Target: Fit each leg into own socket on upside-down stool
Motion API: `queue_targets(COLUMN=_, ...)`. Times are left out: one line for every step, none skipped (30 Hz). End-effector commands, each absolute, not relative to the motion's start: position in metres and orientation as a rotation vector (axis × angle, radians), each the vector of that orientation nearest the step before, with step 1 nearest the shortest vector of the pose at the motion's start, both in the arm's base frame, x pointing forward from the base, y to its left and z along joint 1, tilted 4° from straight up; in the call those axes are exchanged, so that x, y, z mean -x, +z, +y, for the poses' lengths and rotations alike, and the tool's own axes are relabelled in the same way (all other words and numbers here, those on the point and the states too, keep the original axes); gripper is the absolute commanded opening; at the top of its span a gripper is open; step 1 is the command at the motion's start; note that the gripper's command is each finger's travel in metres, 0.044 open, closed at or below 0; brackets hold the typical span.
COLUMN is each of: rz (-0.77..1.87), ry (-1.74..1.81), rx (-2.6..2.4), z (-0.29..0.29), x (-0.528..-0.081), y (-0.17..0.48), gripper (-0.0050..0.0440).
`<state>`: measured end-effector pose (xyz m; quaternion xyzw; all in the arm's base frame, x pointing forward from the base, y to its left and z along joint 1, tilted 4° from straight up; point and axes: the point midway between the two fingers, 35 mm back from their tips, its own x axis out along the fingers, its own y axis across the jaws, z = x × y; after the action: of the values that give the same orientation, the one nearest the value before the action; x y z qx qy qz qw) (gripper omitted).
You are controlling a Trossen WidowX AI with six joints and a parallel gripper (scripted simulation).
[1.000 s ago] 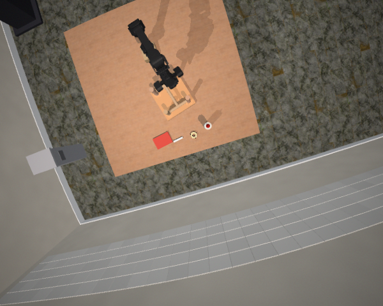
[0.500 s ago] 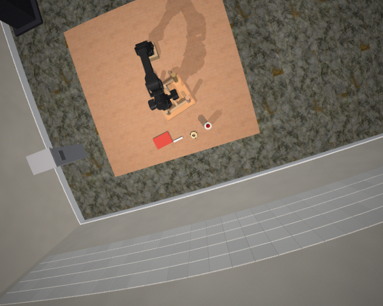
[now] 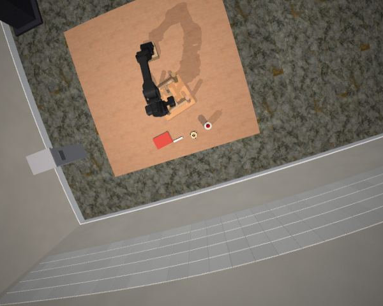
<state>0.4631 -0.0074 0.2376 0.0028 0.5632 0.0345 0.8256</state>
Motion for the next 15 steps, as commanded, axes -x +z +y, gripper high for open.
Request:
queue_targets(rz=1.205, ry=0.077, rx=-0.006, z=-0.008, x=-0.465, y=0.234, gripper=0.0000)
queue_targets(rz=1.205, ry=0.077, rx=-0.006, z=-0.008, x=-0.465, y=0.234, gripper=0.0000)
queue_targets(rz=1.205, ry=0.077, rx=-0.006, z=-0.008, x=-0.465, y=0.234, gripper=0.0000)
queue_targets(rz=1.205, ry=0.077, rx=-0.006, z=-0.008, x=-0.465, y=0.234, gripper=0.0000)
queue_targets(rz=1.210, ry=0.074, rx=-0.009, z=-0.008, x=-0.466, y=0.232, gripper=0.0000)
queue_targets(rz=1.223, ry=0.066, rx=-0.017, z=-0.008, x=-0.466, y=0.226, gripper=0.0000)
queue_targets(rz=1.243, ry=0.053, rx=-0.029, z=-0.007, x=-0.467, y=0.217, gripper=0.0000)
queue_targets(rz=1.256, ry=0.044, rx=-0.036, z=-0.007, x=-0.467, y=0.211, gripper=0.0000)
queue_targets(rz=1.260, ry=0.041, rx=-0.039, z=-0.007, x=-0.468, y=0.209, gripper=0.0000)
queue_targets(rz=1.260, ry=0.041, rx=-0.039, z=-0.007, x=-0.468, y=0.209, gripper=0.0000)
queue_targets(rz=1.260, ry=0.041, rx=-0.039, z=-0.007, x=-0.468, y=0.209, gripper=0.0000)
queue_targets(rz=1.260, ry=0.041, rx=-0.039, z=-0.007, x=-0.468, y=0.209, gripper=0.0000)
queue_targets(rz=1.260, ry=0.041, rx=-0.039, z=-0.007, x=-0.468, y=0.209, gripper=0.0000)
queue_targets(rz=1.260, ry=0.041, rx=-0.039, z=-0.007, x=-0.468, y=0.209, gripper=0.0000)
queue_targets(rz=1.260, ry=0.041, rx=-0.039, z=-0.007, x=-0.468, y=0.209, gripper=0.0000)
